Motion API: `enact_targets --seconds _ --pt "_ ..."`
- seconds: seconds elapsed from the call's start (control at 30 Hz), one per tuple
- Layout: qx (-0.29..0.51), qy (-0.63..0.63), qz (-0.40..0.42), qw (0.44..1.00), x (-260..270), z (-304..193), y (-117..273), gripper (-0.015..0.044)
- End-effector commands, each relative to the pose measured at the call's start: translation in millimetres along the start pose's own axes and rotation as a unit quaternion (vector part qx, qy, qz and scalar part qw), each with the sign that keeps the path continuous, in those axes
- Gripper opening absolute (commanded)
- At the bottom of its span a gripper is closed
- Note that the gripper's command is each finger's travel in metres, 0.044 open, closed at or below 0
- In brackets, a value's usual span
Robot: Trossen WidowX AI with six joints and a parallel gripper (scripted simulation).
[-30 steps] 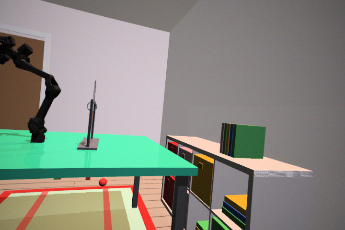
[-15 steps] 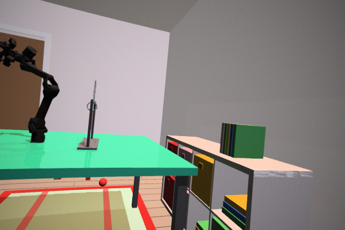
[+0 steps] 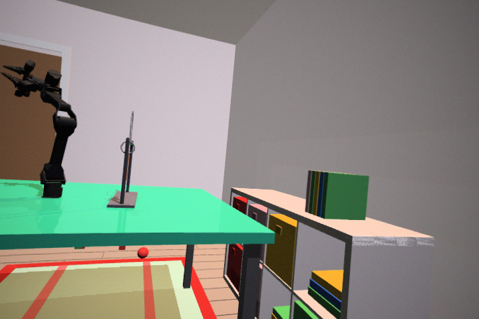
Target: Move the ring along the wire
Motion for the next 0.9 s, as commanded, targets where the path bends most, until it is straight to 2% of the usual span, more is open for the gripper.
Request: enact_targets --seconds 0.0,0.43,0.87 --pt "0.047 -0.014 0.023 0.999 2 -8 17 0.0160" --pt "0.220 -0.053 0.088 0.970 3 -30 84 0.0160" --pt "0.398 -0.086 0.116 0.906 -8 -33 156 0.0160"
Point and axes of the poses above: the point midway between the two fingers, 35 mm back from their tips, its own y axis back along the fingers, its own x axis across the jaws, z = x × y, the point moved 10 cm from there along y, back along the fingers, and after that the axes turned 2 degrees about -y, right-handed, at the moved point
